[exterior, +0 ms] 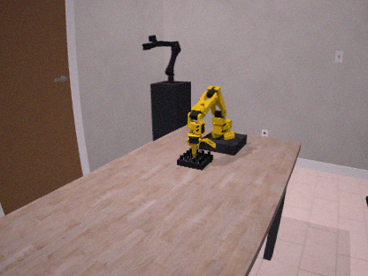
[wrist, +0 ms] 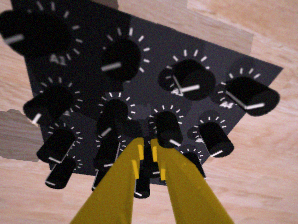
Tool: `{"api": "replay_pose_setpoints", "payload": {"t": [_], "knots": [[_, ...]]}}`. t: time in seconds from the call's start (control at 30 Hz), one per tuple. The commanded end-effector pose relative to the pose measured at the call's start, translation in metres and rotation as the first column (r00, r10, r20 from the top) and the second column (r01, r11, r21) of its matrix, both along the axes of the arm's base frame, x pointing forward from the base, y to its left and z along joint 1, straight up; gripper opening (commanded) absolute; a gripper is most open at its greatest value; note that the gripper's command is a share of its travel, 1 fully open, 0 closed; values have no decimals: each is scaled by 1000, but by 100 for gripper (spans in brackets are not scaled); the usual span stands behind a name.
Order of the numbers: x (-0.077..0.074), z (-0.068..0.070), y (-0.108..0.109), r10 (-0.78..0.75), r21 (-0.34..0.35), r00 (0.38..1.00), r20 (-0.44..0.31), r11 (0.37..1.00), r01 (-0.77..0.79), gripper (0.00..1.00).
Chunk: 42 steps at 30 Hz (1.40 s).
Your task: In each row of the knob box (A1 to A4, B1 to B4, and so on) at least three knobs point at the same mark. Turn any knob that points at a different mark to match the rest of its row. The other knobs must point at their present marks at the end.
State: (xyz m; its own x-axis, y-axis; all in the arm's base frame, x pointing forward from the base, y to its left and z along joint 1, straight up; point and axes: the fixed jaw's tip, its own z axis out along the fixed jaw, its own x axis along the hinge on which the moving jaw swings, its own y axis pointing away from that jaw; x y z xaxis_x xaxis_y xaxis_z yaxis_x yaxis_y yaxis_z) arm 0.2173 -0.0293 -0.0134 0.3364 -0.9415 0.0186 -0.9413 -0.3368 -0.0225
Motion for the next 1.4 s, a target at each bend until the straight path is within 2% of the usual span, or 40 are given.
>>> {"api": "replay_pose_setpoints", "payload": {"t": [0.0, 0.6, 1.07, 1.13, 1.37], "knots": [[-3, -4, 6, 59, 10, 998, -26, 998, -59, 1], [-2, -4, 4, 332, 9, 943, -26, 943, -331, 1], [-1, -4, 3, 550, 9, 835, -26, 835, -550, 1], [-1, -4, 3, 550, 9, 835, -26, 835, -550, 1], [-1, -4, 3, 648, 9, 762, -27, 762, -648, 1]]}}
